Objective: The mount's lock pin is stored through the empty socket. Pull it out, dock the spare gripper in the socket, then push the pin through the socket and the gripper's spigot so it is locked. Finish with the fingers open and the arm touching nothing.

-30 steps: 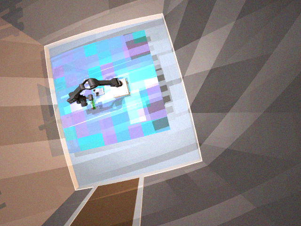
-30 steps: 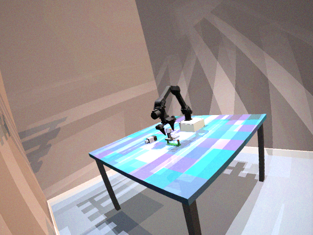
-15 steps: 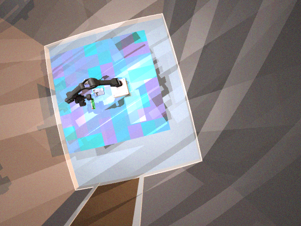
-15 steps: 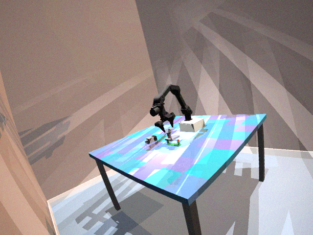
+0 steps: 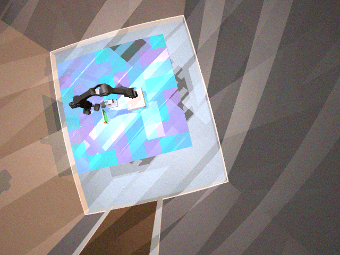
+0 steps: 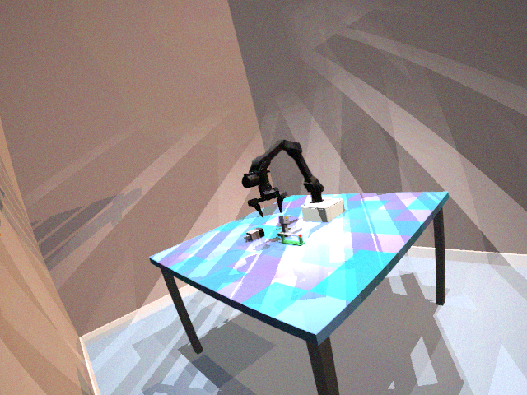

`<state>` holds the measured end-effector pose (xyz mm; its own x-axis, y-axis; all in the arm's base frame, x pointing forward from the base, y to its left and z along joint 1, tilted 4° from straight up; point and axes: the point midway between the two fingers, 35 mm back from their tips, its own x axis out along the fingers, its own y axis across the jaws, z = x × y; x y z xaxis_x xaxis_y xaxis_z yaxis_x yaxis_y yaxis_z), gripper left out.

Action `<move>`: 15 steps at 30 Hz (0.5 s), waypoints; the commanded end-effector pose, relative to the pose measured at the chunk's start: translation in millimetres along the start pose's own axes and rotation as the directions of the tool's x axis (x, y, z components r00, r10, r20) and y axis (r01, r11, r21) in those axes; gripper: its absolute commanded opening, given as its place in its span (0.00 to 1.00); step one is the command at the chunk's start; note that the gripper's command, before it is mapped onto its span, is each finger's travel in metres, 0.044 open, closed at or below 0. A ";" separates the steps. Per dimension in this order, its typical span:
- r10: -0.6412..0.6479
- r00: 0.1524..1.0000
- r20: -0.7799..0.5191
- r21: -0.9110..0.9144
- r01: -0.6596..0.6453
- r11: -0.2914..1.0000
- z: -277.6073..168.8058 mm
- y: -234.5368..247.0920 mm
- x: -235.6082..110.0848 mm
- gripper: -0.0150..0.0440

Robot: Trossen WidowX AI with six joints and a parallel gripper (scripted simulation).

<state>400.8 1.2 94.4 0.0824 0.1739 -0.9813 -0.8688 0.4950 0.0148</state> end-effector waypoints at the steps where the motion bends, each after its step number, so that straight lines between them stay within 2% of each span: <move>1: -0.157 0.987 0.041 0.418 0.125 0.900 -61.8 -35.5 -1.7 1.00; 6: -0.317 0.948 0.036 0.763 0.179 0.621 -128.5 -56.9 -4.4 1.00; 11: -0.457 0.889 0.013 0.937 0.148 0.315 -182.7 -66.1 -10.0 1.00; 15: -0.478 0.878 0.011 0.952 0.137 0.273 -189.5 -67.2 -11.2 1.00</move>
<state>372.8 -178.9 65.7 0.4431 -0.0329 -0.8959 0.1077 0.9940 0.0168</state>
